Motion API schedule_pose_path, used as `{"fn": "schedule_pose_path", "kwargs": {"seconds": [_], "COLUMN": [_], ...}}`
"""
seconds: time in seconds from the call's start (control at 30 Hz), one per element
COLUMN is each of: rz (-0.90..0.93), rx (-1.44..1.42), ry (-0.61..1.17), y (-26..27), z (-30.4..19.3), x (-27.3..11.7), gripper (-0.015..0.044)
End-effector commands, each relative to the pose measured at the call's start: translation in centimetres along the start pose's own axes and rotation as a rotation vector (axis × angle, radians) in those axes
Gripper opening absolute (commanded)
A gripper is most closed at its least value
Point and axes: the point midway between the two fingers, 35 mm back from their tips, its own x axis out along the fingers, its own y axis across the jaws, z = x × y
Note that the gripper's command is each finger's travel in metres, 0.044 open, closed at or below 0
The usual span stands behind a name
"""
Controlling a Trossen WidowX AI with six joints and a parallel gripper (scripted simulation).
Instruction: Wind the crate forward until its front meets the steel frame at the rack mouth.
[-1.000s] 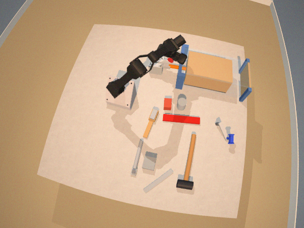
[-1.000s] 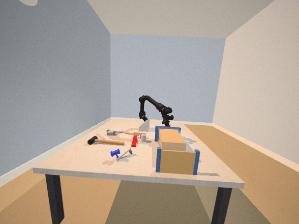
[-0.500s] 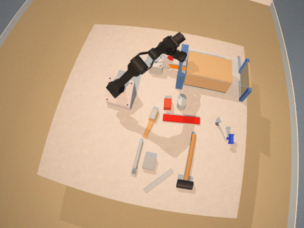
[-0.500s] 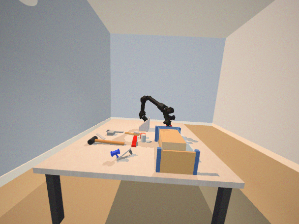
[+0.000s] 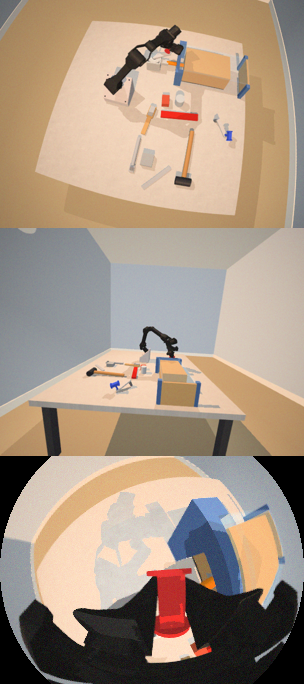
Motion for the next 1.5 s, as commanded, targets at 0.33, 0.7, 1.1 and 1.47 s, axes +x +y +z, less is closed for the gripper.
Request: {"fn": "schedule_pose_path", "kwargs": {"seconds": [0.33,0.7,1.1,1.47], "rz": [0.032,0.034,0.035,0.037], "rx": [-0.008,-0.008,-0.009,-0.009], "ry": [-0.016,-0.017,-0.017,-0.018], "y": [3.2,4.9,6.7,8.4], "z": [1.4,1.8,1.9,1.8], "x": [0.3,0.4,0.4,0.2], "gripper": [0.0,0.0,0.0,0.0]}}
